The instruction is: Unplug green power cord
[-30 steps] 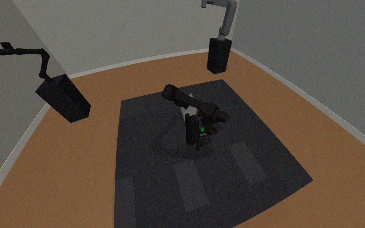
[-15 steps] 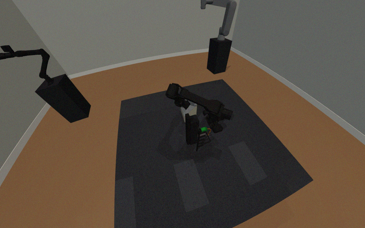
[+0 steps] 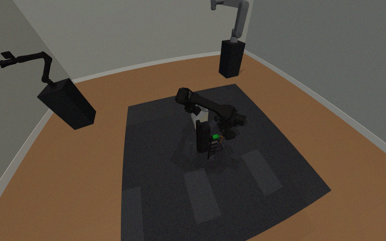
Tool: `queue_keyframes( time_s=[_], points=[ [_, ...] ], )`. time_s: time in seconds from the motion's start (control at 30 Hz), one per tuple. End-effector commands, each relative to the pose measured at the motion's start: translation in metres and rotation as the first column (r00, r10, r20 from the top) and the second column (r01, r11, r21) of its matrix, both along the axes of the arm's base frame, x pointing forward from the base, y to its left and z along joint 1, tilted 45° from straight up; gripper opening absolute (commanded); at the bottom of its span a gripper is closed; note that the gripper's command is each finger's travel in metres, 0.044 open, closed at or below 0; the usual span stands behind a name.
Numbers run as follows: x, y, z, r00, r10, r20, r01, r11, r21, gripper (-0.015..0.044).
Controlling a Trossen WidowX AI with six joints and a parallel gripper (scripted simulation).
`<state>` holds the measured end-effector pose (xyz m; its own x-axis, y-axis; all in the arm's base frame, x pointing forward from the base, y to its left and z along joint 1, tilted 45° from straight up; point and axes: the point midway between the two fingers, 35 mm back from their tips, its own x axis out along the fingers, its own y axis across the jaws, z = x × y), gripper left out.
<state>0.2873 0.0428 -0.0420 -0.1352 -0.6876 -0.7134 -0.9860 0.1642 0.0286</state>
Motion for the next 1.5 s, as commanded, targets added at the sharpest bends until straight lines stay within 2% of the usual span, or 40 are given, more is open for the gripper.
queue_keyframes(
  time_s=[0.0,0.97,1.47],
  points=[
    [0.001,0.001,0.002,1.0,0.001,0.005,-0.001,1.0,-0.001,0.016],
    [-0.006,-0.03,0.033,1.0,0.001,0.004,-0.001,1.0,-0.004,0.016],
    [-0.007,-0.039,0.025,1.0,0.001,0.004,-0.001,1.0,-0.004,0.016]
  ],
)
